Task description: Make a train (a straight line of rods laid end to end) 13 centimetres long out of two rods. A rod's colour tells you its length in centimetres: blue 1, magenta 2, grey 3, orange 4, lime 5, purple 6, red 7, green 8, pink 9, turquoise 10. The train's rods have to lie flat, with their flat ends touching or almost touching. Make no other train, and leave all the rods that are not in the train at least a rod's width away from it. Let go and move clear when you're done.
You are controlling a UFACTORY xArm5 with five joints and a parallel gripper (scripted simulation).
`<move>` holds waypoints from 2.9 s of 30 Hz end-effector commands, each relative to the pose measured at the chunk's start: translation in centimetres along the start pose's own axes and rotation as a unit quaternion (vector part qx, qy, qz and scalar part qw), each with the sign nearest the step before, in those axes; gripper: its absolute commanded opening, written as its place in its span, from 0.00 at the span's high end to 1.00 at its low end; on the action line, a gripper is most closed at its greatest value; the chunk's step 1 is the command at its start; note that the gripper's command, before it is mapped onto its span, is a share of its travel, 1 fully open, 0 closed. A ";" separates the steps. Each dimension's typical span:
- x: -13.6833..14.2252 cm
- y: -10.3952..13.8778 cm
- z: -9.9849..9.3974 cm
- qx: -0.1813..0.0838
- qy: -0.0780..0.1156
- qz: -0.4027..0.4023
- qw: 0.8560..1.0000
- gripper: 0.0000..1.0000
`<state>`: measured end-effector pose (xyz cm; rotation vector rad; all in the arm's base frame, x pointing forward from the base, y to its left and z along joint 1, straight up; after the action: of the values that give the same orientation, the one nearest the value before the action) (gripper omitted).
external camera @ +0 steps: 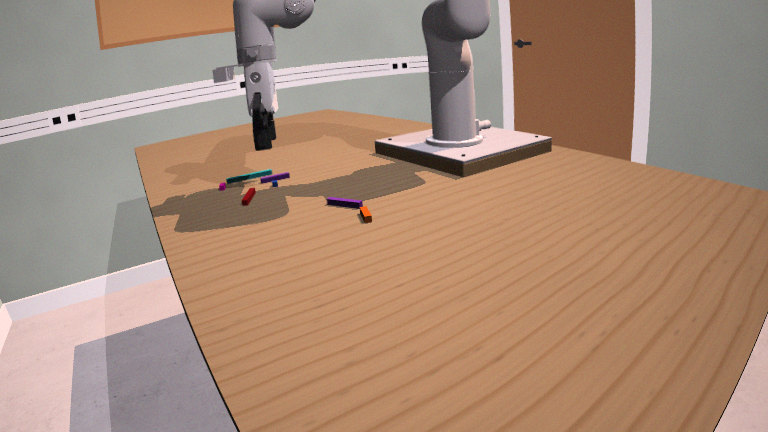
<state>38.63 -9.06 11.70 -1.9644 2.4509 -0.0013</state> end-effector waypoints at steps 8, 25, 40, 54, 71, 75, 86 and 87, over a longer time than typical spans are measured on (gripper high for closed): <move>0.8 0.8 -0.3 0.003 0.001 -0.163 0.987 0.00; 0.9 0.9 -0.3 0.003 0.001 -0.174 0.985 0.76; 0.9 0.9 -0.3 0.003 0.001 -0.174 0.985 0.76; 0.9 0.9 -0.2 0.003 0.001 -0.174 0.985 0.76; 0.9 0.9 0.8 0.003 0.001 -0.174 0.985 0.76; 0.9 0.9 1.3 0.003 0.001 -0.174 0.985 0.76; 1.0 0.9 2.9 0.003 0.001 -0.174 0.985 0.76; 1.0 0.9 2.9 0.003 0.001 -0.174 0.985 0.76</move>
<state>37.40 -9.78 9.02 -2.3601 2.0720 -0.0032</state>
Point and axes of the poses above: the point where the finger pads meet when closed, its own z axis out along the fingers, its own x axis across the jaws, y = z × x, the point moved 6 cm from there along -z, back along the fingers, and after that the axes turned 9 degrees about -z, right-handed, at the moved point
